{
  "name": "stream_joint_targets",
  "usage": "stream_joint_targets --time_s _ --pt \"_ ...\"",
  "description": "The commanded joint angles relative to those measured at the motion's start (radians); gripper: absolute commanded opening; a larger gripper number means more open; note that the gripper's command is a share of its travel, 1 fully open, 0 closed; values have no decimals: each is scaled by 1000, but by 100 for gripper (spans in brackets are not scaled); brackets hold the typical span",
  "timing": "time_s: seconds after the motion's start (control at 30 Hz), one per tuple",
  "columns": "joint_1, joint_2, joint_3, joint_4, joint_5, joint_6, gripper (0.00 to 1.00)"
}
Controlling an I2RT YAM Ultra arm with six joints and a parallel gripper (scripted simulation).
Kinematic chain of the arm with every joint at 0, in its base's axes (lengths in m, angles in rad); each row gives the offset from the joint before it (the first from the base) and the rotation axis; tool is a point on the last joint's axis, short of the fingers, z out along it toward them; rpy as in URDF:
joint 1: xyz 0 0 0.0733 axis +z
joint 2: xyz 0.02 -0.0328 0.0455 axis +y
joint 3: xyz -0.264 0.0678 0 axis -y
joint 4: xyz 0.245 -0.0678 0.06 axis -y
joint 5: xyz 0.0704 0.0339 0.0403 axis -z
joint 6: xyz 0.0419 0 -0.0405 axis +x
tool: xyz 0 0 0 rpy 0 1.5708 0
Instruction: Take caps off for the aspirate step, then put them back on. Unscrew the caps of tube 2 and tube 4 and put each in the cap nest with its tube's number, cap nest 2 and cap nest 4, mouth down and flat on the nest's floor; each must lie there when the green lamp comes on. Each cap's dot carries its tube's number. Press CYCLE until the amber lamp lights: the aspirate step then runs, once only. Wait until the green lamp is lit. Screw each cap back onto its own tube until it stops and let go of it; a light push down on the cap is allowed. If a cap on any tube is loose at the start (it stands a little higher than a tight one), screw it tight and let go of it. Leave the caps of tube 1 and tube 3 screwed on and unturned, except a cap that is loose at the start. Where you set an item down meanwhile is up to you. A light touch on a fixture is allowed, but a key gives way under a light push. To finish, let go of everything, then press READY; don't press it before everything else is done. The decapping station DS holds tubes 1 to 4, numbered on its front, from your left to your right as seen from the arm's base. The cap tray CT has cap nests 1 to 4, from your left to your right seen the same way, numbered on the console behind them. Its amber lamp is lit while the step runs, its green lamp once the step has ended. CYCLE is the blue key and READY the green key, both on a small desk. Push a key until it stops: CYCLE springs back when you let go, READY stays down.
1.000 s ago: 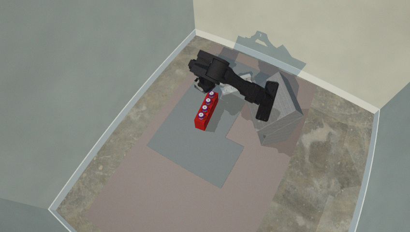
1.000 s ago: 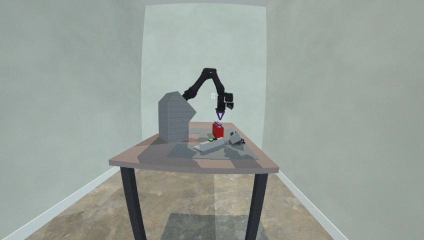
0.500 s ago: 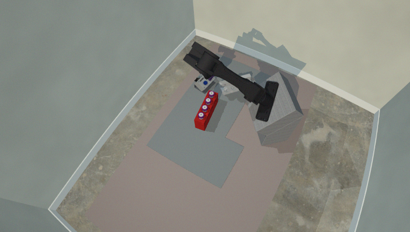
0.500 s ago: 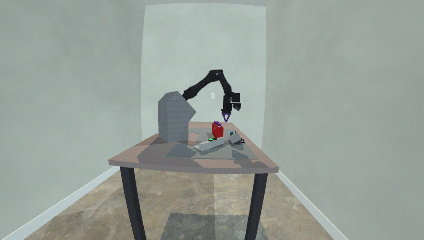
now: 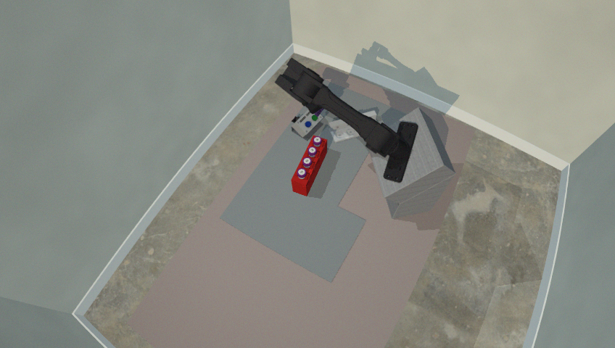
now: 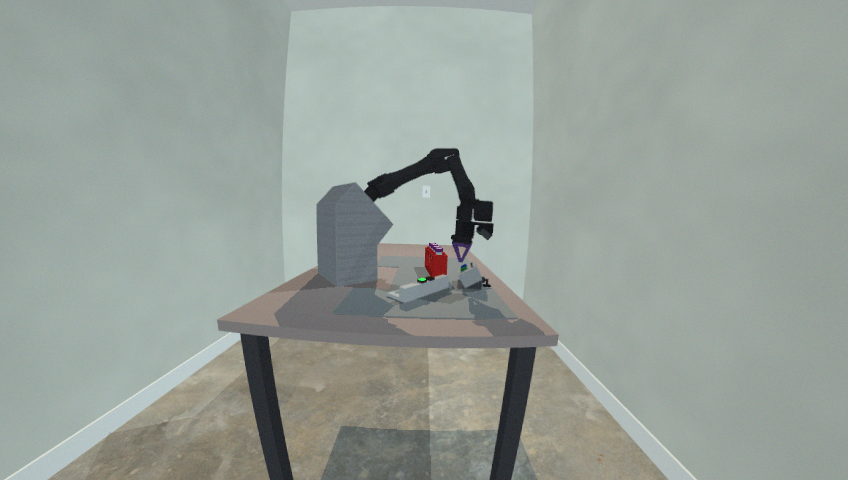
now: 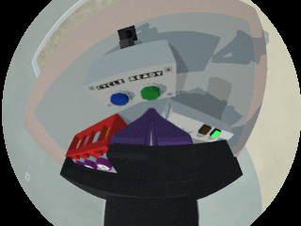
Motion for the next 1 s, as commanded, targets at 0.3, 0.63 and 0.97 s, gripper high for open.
stream_joint_targets --time_s 0.3,0.63,0.97 --pt "-20 -19 19 0 -6 -7 0" --pt "-24 -17 25 -7 -7 -11 0" --pt "-27 -15 31 -13 -9 -16 0"
